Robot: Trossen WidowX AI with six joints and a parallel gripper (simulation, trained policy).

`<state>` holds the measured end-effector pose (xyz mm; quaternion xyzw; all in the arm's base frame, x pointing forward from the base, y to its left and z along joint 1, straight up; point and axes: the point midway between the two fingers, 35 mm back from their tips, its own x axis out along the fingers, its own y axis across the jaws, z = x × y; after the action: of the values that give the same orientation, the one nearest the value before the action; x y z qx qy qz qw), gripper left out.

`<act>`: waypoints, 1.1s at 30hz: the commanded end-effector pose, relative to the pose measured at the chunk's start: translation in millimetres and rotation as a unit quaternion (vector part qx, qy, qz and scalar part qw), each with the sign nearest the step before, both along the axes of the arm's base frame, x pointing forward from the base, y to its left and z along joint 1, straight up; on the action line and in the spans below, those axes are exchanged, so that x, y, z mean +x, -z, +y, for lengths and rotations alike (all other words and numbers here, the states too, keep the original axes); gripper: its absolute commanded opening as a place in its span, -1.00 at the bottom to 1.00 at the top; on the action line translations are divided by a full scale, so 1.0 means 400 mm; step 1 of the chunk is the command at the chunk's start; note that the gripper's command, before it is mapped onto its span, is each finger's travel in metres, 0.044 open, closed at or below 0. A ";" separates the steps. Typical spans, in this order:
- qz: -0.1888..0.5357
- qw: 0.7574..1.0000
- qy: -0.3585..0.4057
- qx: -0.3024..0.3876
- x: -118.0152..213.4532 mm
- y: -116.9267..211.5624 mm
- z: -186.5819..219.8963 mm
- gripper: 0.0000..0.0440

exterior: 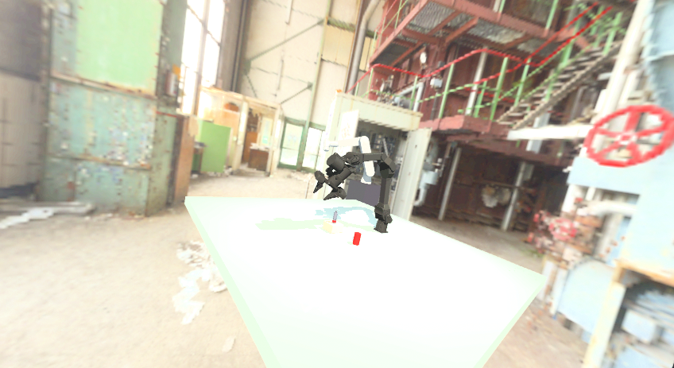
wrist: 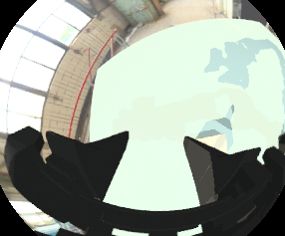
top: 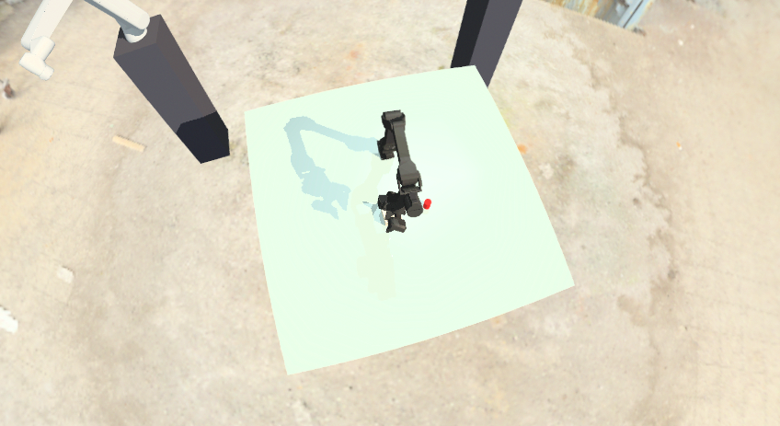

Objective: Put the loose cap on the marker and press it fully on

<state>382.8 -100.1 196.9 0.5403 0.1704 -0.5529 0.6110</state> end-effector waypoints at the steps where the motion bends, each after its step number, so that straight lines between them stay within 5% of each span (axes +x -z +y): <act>1: 0.003 1.000 -0.002 0.015 0.007 0.009 0.022 0.46; 33: 0.079 0.984 -0.019 0.161 -0.008 0.101 0.273 0.51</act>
<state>380.0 2.0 158.9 0.5822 0.3057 -0.5477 0.5174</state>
